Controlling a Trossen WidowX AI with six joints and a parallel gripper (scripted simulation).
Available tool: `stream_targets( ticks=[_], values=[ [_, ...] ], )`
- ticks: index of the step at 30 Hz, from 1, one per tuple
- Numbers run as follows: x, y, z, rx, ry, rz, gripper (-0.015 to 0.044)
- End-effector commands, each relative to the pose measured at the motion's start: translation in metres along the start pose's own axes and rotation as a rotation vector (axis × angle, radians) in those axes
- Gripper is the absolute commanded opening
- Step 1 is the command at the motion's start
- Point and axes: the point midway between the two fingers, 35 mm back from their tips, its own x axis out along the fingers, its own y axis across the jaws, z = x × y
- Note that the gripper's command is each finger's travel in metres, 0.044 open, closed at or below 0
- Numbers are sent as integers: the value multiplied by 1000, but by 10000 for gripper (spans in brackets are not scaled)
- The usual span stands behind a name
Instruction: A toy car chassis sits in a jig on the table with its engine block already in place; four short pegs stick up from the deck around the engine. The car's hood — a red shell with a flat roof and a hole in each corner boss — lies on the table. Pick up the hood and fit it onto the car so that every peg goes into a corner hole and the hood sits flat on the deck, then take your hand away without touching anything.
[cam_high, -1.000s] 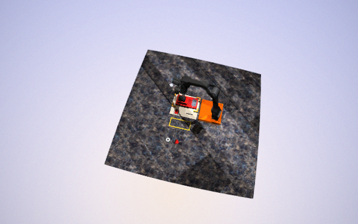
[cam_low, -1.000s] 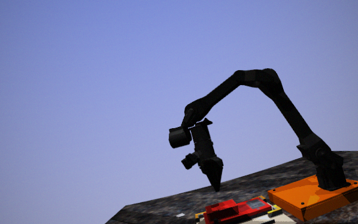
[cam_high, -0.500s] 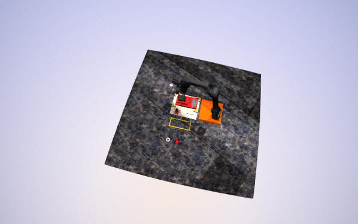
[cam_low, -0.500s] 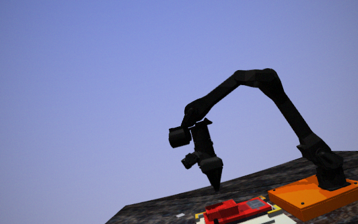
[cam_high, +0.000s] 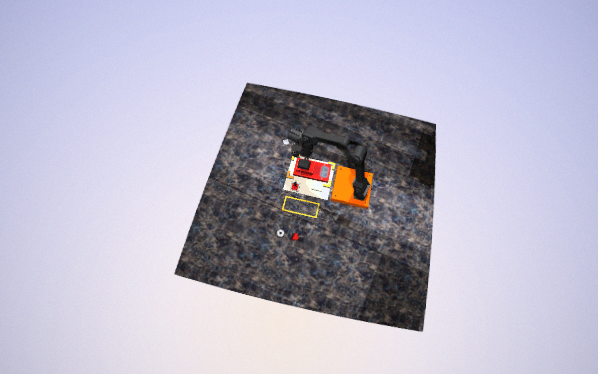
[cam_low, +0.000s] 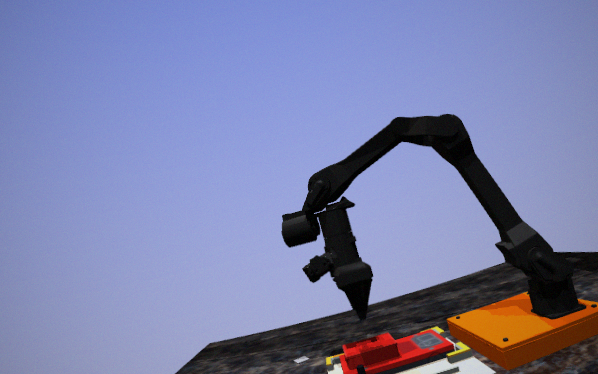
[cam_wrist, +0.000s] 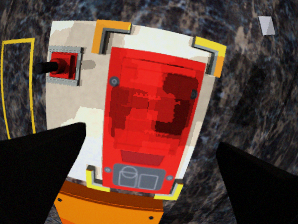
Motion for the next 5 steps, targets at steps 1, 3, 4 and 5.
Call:
stream_targets(
  ticks=[1, 3, 4, 5],
  values=[
    [0, 0, 0, 2, 2, -1, 440],
    [0, 0, 0, 2, 2, -1, 440],
    [0, 0, 0, 2, 2, -1, 440],
    [0, 0, 0, 2, 2, -1, 440]
  ],
)
